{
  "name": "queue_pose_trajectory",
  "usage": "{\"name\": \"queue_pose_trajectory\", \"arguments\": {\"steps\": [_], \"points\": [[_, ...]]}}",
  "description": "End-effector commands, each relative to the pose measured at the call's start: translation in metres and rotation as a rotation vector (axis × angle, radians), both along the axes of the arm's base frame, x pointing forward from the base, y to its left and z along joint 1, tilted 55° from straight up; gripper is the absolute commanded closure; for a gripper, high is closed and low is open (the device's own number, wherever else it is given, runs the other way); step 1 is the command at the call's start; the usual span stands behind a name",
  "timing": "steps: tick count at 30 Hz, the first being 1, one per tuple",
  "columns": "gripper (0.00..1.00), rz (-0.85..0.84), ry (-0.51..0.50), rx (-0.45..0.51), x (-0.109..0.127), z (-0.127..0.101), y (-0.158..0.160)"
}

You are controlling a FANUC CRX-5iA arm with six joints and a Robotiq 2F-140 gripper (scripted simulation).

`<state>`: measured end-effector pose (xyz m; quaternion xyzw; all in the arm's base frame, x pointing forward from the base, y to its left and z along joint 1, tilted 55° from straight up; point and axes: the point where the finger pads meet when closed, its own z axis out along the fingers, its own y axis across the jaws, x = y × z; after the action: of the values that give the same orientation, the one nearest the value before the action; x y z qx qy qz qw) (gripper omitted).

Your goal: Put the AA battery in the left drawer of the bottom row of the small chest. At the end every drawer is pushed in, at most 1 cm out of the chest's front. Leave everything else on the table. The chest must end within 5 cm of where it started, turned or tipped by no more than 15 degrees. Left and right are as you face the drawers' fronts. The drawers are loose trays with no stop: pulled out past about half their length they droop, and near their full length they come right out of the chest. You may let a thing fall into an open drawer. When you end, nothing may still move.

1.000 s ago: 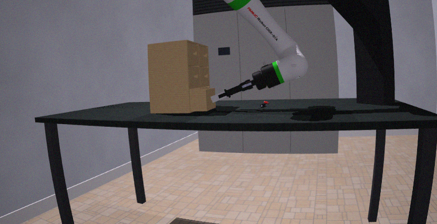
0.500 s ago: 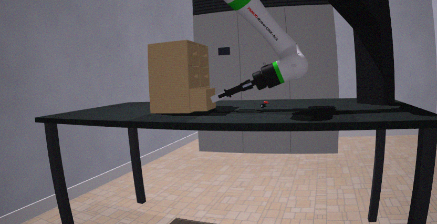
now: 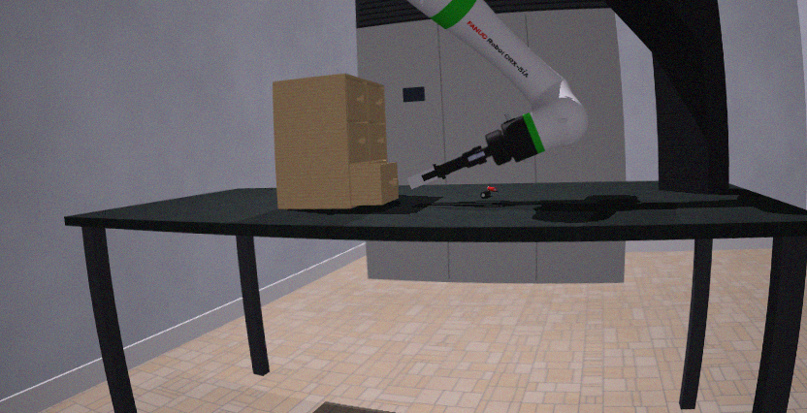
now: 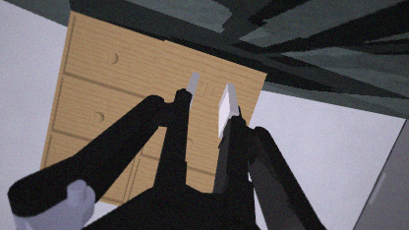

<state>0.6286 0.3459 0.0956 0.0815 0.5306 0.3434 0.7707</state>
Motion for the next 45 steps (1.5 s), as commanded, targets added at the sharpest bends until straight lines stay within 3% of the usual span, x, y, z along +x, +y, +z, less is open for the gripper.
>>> {"name": "queue_pose_trajectory", "arguments": {"steps": [1,7,18,29,37,45], "points": [[0.8,-0.001,0.0,0.0,-0.004,-0.004,0.0],[0.8,-0.001,0.0,0.0,-0.01,-0.002,-0.005],[0.8,-0.001,0.0,0.0,-0.085,0.02,-0.063],[0.8,0.007,0.013,-0.006,-0.093,0.022,-0.07],[0.8,0.072,0.111,-0.064,-0.107,0.021,-0.077],[0.8,0.238,0.354,-0.204,-0.141,0.019,-0.093]]}}
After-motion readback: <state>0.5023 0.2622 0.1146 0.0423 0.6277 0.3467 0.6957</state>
